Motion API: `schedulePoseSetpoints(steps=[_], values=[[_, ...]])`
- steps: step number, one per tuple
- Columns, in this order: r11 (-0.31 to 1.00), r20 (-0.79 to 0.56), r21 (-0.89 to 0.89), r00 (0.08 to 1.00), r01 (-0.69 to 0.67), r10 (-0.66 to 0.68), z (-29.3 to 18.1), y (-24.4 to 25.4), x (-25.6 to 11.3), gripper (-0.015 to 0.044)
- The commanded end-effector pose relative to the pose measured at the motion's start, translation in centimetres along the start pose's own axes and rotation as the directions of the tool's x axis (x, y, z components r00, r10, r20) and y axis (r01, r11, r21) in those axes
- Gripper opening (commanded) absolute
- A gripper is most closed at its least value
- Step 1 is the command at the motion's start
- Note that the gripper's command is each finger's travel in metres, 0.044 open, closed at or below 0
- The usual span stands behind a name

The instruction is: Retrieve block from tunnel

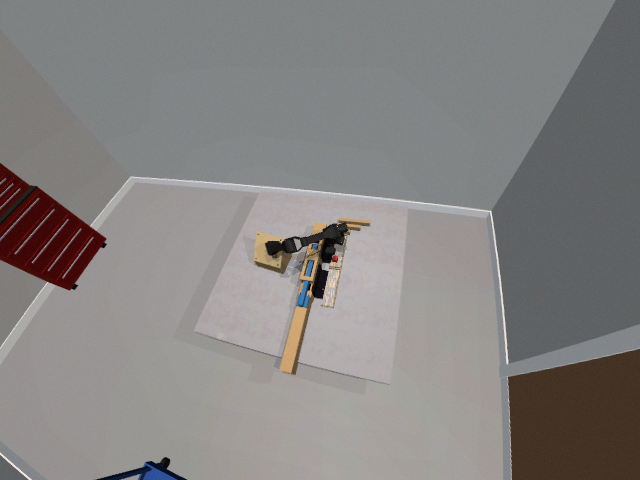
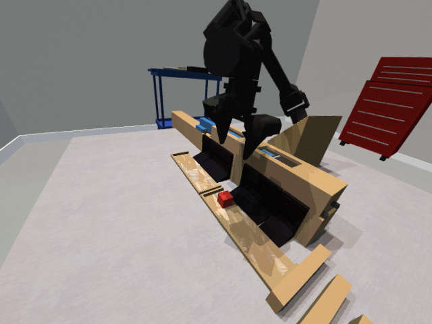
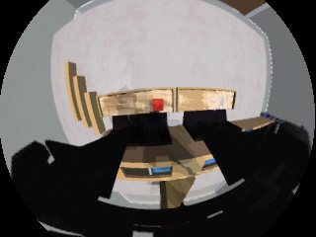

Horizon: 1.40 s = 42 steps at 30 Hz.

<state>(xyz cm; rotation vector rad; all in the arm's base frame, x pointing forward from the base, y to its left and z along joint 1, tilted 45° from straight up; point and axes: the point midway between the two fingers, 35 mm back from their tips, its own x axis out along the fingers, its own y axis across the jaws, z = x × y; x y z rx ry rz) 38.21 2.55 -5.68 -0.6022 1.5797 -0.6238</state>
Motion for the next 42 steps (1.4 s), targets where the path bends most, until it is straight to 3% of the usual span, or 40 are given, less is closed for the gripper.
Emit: schedulePoseSetpoints(steps=[1,42], values=[[1.000,0.004,0.009,1.000,-0.003,0.003,0.2,0.2,0.1,0.0440],[1.000,0.007,0.008,1.000,-0.009,0.009,1.1,0.5,6.9,0.0440]])
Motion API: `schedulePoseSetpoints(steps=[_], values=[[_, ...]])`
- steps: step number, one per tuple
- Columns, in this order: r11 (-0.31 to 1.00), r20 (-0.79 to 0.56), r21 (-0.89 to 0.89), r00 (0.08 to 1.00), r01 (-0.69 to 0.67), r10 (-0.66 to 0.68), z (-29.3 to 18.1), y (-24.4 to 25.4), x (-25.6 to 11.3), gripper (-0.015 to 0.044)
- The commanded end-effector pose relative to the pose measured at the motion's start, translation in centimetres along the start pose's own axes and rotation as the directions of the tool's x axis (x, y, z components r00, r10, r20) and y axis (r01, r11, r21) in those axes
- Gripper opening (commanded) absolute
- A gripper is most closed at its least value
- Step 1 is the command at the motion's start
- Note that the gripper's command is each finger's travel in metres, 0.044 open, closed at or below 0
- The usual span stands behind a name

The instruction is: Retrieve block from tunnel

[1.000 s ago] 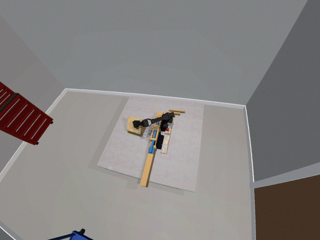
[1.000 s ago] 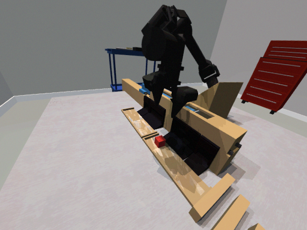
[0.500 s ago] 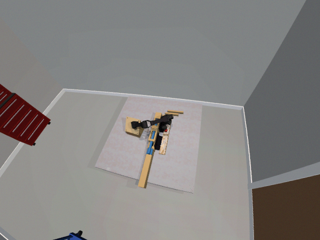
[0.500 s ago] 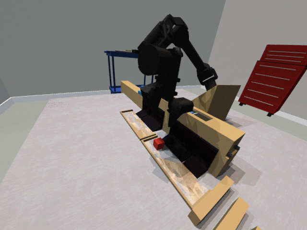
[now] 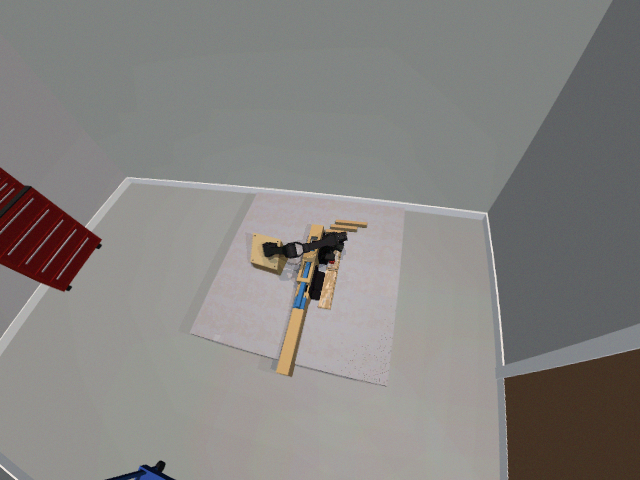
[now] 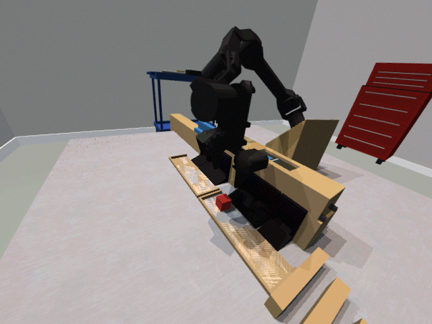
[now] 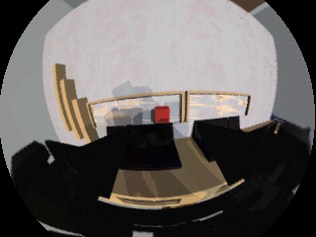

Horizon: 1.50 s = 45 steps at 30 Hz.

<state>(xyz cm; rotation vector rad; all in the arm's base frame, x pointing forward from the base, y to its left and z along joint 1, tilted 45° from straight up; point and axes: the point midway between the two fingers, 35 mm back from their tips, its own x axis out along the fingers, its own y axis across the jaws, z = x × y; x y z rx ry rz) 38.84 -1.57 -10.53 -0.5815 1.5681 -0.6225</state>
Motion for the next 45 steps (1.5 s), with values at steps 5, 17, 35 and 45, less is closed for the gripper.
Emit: schedulePoseSetpoints(steps=[5,17,35,45], values=[[1.000,-0.001,-0.008,1.000,0.004,-0.004,-0.1,0.0,1.5,0.0440],[1.000,-0.001,-0.008,1.000,0.005,-0.005,-0.1,-0.1,3.5,0.0440],[1.000,-0.002,-0.008,1.000,0.009,-0.009,-0.4,-0.2,6.5,0.0440],[1.000,-0.003,-0.008,1.000,0.012,-0.012,-0.6,-0.3,8.1,0.0440]])
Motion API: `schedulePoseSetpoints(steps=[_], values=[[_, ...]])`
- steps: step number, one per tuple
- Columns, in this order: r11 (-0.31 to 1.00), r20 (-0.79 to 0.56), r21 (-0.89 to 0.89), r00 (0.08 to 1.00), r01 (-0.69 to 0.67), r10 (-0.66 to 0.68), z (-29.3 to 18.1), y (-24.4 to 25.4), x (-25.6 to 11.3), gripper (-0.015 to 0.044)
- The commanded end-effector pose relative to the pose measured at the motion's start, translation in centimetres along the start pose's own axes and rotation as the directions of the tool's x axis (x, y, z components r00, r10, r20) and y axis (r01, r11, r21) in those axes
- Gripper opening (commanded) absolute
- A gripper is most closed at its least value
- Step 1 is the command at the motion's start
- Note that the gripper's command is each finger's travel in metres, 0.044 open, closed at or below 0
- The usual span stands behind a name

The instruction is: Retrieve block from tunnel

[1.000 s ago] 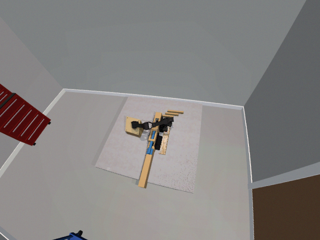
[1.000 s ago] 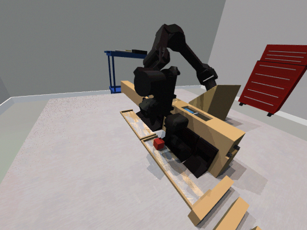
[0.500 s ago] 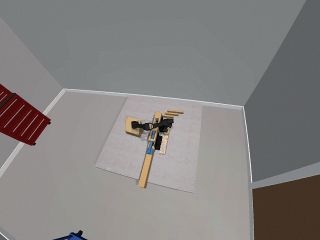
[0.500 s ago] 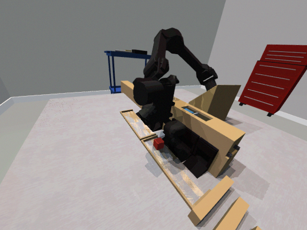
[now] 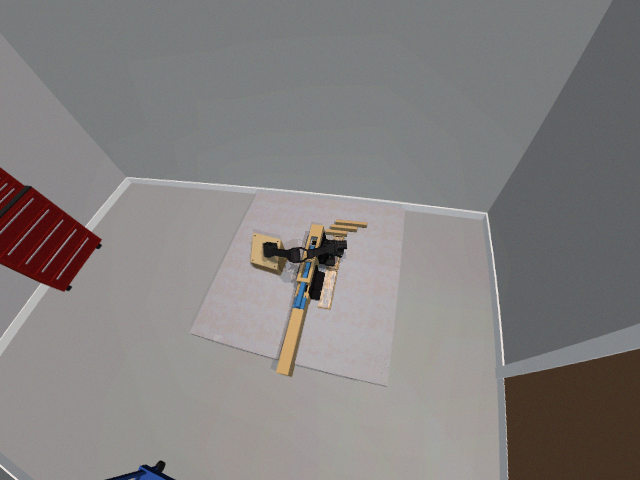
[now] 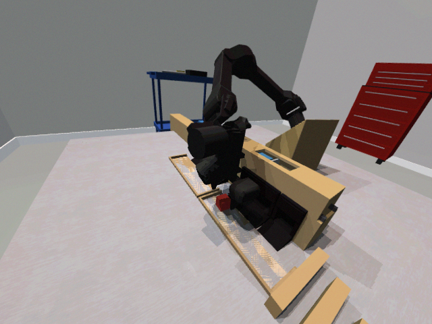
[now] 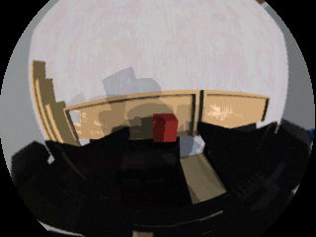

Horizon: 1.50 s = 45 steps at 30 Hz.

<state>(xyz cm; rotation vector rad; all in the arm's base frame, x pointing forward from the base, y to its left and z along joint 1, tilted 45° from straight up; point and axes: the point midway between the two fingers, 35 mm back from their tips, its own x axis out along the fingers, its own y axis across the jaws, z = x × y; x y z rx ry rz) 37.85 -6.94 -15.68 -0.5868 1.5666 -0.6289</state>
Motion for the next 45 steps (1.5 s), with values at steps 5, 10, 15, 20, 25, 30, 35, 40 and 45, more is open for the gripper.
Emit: schedulePoseSetpoints(steps=[5,10,15,20,25,30,35,40,45], values=[[1.000,-0.003,-0.008,1.000,0.007,-0.007,-0.4,-0.1,1.4,0.0440],[1.000,-0.004,-0.008,1.000,0.009,-0.009,-0.6,-0.1,2.2,0.0440],[1.000,-0.005,-0.008,1.000,0.011,-0.011,-0.8,-0.2,3.0,0.0440],[1.000,-0.002,0.001,1.000,0.006,-0.006,-0.5,-0.2,2.5,0.0335],[1.000,-0.002,0.001,1.000,0.006,-0.006,-0.5,-0.2,2.5,0.0204],[1.000,-0.002,0.001,1.000,0.006,-0.006,-0.5,-0.2,2.5,0.0112],[1.000,-0.002,0.001,1.000,0.006,-0.006,-0.5,-0.2,2.5,0.0059],[1.000,-0.001,-0.001,1.000,0.003,-0.003,-0.2,-0.1,1.1,0.0000],[1.000,0.000,-0.002,1.000,-0.001,0.001,0.1,0.1,-1.2,0.0000]])
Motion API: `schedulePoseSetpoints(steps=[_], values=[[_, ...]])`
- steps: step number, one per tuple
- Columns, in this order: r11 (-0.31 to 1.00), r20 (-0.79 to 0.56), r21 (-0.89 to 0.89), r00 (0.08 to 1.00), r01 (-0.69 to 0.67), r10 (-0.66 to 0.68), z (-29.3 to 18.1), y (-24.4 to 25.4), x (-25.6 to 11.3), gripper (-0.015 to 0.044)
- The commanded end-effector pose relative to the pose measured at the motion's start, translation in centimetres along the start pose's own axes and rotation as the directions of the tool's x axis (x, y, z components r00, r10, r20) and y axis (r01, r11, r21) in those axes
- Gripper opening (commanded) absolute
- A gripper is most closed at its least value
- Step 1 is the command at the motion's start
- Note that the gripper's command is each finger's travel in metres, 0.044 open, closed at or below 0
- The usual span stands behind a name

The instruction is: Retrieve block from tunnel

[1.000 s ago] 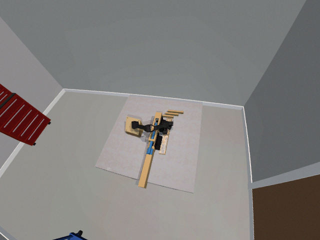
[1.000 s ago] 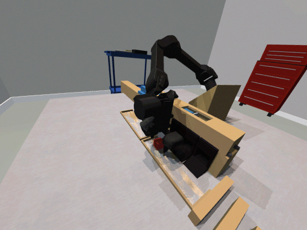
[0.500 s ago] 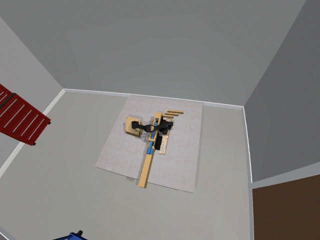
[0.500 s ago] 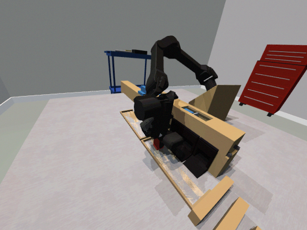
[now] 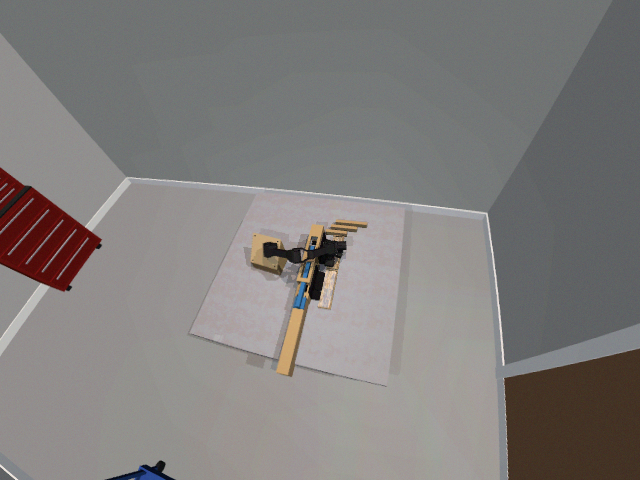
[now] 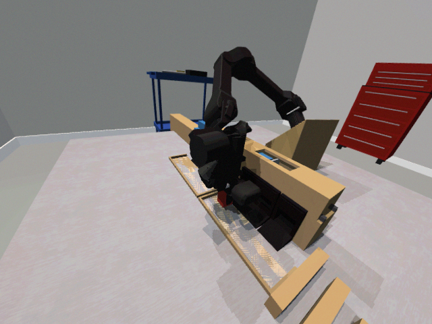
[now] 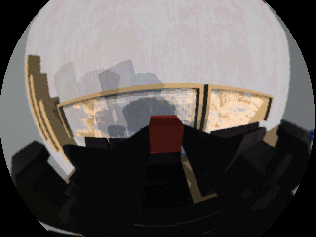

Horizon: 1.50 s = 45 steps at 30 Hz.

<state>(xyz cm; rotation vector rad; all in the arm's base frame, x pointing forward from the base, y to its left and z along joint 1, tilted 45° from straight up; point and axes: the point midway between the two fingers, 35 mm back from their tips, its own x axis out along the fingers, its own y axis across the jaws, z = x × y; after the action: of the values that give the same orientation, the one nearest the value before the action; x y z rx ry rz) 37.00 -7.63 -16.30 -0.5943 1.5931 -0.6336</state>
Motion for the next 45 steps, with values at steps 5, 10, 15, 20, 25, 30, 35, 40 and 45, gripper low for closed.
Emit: schedulePoseSetpoints(steps=[5,10,15,20,25,30,35,40,45], values=[[1.000,0.025,0.008,1.000,-0.010,0.009,1.0,0.2,-4.4,0.0000],[1.000,0.025,0.007,1.000,-0.011,0.010,1.0,0.3,-6.8,0.0000],[1.000,0.024,0.005,1.000,-0.010,0.010,0.8,0.3,-9.1,0.0000],[1.000,0.023,0.005,1.000,-0.008,0.008,0.5,0.2,-11.5,0.0000],[1.000,0.021,0.004,1.000,-0.005,0.005,0.0,0.1,-13.9,0.0000],[1.000,0.020,0.004,1.000,-0.002,0.002,-0.3,0.1,-15.0,0.0000],[1.000,0.062,-0.014,0.998,-0.011,0.012,-0.2,0.0,-14.0,0.0000],[0.999,0.234,-0.038,0.971,-0.035,0.043,0.3,-0.5,-13.9,0.0000],[0.999,0.406,-0.028,0.913,-0.037,0.045,0.2,-1.7,-14.4,0.0000]])
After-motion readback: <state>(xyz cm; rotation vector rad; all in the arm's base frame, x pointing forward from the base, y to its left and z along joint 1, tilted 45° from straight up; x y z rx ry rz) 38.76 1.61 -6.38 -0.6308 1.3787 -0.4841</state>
